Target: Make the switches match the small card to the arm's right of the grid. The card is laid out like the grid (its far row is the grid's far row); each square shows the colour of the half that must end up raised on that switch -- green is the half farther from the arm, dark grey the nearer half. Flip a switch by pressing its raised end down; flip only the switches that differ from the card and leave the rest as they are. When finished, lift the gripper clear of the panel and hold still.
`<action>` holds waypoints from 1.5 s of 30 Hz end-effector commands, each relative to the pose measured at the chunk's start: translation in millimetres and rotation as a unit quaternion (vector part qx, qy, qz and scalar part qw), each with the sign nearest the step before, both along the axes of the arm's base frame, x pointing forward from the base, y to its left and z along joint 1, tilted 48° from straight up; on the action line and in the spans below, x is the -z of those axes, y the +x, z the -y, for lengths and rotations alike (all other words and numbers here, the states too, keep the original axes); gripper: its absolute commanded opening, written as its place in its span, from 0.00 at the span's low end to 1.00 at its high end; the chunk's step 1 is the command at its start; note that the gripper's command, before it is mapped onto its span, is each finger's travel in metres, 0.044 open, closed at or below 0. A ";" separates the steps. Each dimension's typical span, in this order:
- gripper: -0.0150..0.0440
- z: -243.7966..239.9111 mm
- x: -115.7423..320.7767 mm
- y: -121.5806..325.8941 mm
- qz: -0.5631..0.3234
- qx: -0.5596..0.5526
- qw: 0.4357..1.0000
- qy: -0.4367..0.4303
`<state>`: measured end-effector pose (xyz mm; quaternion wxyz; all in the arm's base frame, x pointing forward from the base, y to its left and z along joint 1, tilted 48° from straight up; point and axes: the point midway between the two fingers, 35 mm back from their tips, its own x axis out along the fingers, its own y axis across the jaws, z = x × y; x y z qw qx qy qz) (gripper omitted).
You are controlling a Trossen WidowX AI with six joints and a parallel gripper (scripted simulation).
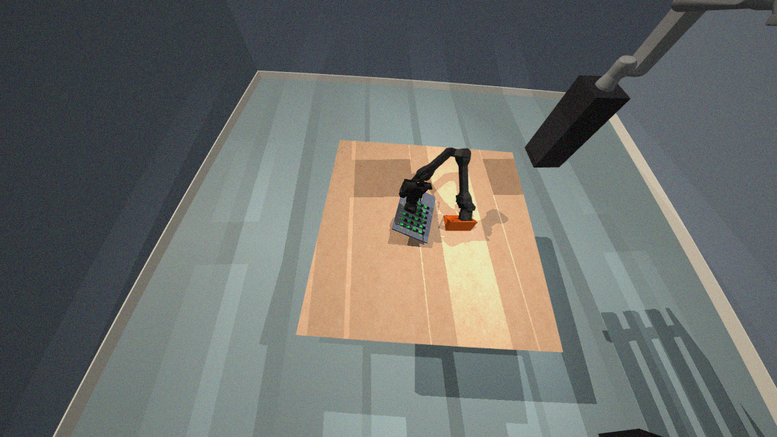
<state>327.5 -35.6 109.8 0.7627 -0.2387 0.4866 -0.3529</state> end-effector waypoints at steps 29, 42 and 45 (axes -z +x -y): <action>0.25 -47.8 -33.0 -19.2 0.005 -0.011 1.000 -0.002; 0.25 -61.7 21.0 -59.5 0.006 -0.013 1.000 -0.001; 0.25 -41.9 35.0 -52.7 0.013 -0.020 1.000 -0.005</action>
